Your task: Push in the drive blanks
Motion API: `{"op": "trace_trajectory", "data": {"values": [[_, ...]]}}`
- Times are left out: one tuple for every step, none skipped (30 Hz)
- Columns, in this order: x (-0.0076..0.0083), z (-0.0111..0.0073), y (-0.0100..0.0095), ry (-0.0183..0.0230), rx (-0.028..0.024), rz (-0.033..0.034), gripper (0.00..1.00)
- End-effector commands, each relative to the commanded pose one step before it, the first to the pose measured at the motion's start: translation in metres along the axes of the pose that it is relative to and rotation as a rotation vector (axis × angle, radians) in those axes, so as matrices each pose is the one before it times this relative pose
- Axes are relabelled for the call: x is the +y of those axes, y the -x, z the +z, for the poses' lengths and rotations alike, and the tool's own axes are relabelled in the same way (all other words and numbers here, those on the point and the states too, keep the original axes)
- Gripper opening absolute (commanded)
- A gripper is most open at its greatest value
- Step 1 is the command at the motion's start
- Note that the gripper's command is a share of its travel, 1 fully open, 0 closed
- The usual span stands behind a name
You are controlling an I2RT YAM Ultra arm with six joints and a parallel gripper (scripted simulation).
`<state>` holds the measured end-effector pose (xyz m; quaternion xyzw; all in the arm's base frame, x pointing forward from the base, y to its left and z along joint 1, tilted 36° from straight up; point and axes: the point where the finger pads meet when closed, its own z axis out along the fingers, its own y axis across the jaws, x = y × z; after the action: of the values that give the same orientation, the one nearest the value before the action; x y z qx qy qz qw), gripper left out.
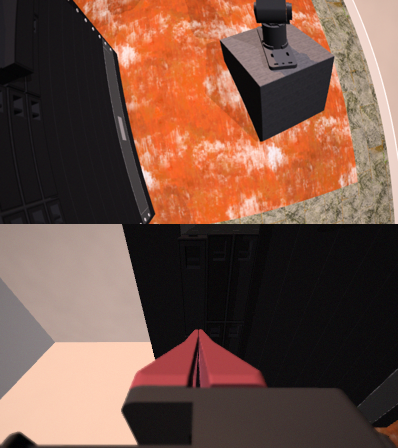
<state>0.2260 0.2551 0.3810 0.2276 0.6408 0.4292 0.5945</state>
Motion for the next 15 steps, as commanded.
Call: {"op": "trace_trajectory", "data": {"values": [[-0.00238, -0.00135, -0.00615, -0.01696, -0.01120, -0.03344, 0.00], [0.00192, -0.00055, 0.00290, 0.00326, -0.00308, 0.00789, 0.00], [0.00541, -0.00229, 0.00940, 0.00942, -0.00890, 0.02293, 0.00], [0.00373, -0.00242, 0.00688, 0.00143, -0.00138, 0.00378, 0.00], [0.00113, -0.00152, 0.00122, -0.00065, 0.00058, -0.00121, 0.00], [0.00142, -0.00166, 0.00150, -0.00014, 0.00010, 0.00009, 0.00], [0.00127, -0.00148, 0.00134, -0.00013, 0.00008, 0.00008, 0.00], [0.00090, -0.00105, 0.00095, -0.00009, 0.00006, 0.00005, 0.00], [0.00043, -0.00051, 0.00047, -0.00005, 0.00003, 0.00003, 0.00], [0.00008, -0.00009, 0.00008, -0.00001, 0.00001, 0.00000, 0.00], [-0.00034, 0.00058, -0.00147, -0.00134, 0.00129, -0.00358, 0.00], [-0.00179, 0.00308, -0.00745, -0.00685, 0.00661, -0.01815, 0.00], [-0.00308, 0.00717, -0.00146, -0.00752, -0.00357, -0.01172, 0.00], [-0.00006, 0.00364, 0.00000, -0.00013, 0.00009, 0.00356, 0.00], [-0.00009, 0.00510, 0.00001, -0.00017, 0.00012, 0.00861, 0.00]]}}
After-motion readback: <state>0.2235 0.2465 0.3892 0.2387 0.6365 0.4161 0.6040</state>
